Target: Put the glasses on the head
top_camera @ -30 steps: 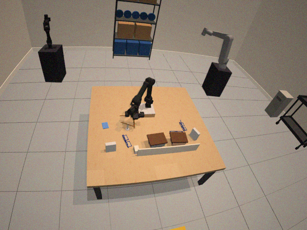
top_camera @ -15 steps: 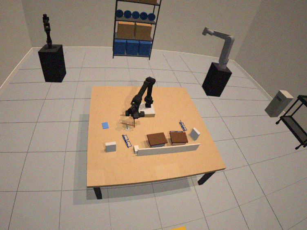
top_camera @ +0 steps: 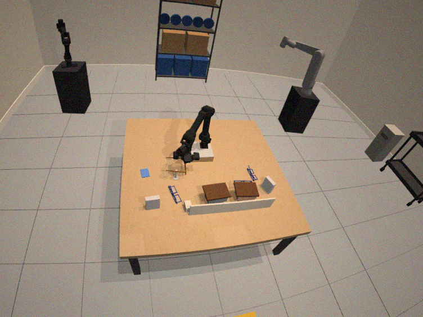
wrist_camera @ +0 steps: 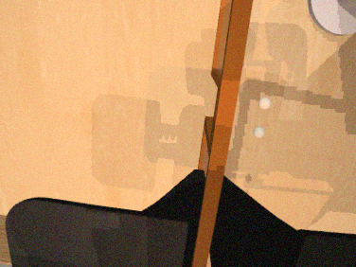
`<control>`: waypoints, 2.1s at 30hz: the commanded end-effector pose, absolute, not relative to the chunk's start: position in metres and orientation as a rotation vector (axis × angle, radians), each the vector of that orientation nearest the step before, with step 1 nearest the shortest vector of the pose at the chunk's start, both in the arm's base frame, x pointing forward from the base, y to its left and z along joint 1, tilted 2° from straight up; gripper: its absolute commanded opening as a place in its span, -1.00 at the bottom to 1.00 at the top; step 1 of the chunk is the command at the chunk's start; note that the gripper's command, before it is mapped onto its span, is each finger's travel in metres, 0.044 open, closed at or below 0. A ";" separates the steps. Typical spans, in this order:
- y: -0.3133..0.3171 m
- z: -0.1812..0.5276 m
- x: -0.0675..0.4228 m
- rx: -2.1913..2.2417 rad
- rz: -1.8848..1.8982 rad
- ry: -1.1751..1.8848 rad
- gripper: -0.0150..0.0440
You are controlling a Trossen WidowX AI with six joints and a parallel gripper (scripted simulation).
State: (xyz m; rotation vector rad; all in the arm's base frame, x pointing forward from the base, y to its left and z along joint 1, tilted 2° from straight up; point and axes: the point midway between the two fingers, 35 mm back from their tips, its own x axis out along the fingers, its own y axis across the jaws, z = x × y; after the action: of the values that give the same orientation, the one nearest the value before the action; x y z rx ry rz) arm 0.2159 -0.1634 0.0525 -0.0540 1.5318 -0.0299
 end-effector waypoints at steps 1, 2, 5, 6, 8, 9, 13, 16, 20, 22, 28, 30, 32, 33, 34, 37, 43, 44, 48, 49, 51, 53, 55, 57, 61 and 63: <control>-0.161 0.050 0.211 -0.049 -0.020 1.536 -0.49; -0.161 0.050 0.211 -0.049 -0.020 1.536 -0.49; -0.161 0.050 0.209 -0.049 -0.020 1.536 -0.49; -0.160 0.050 0.208 -0.049 -0.020 1.536 -0.49; -0.160 0.050 0.207 -0.049 -0.020 1.536 -0.49; -0.160 0.050 0.207 -0.049 -0.020 1.536 -0.49; -0.160 0.050 0.209 -0.049 -0.020 1.536 -0.49; -0.160 0.050 0.209 -0.049 -0.020 1.536 -0.49; -0.160 0.050 0.209 -0.049 -0.020 1.536 -0.49; -0.160 0.050 0.209 -0.049 -0.020 1.536 -0.49; -0.160 0.050 0.211 -0.049 -0.020 1.536 -0.49; -0.160 0.050 0.212 -0.049 -0.020 1.536 -0.49; -0.160 0.050 0.214 -0.049 -0.020 1.536 -0.49; -0.160 0.051 0.215 -0.049 -0.020 1.535 -0.49; -0.160 0.051 0.215 -0.049 -0.020 1.535 -0.49; -0.160 0.051 0.218 -0.049 -0.020 1.535 -0.49; -0.160 0.068 0.219 -0.049 -0.020 1.535 -0.49; -0.160 0.074 0.220 -0.049 -0.020 1.535 -0.49; -0.159 0.096 0.220 -0.049 -0.020 1.535 -0.49; -0.158 0.102 0.220 -0.049 -0.020 1.535 -0.49; -0.158 0.110 0.219 -0.049 -0.020 1.535 -0.49; -0.158 0.111 0.219 -0.049 -0.020 1.535 -0.49; -0.156 0.111 0.220 -0.049 -0.019 1.535 -0.49; -0.151 0.111 0.223 -0.048 -0.019 1.534 -0.49; -0.136 0.110 0.231 -0.047 -0.018 1.534 -0.49; -0.128 0.110 0.234 -0.046 -0.017 1.534 -0.49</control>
State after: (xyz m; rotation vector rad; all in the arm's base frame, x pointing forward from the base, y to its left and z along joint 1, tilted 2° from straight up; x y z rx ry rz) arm 0.2306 -0.1377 0.1104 -0.0492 1.5321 -0.0180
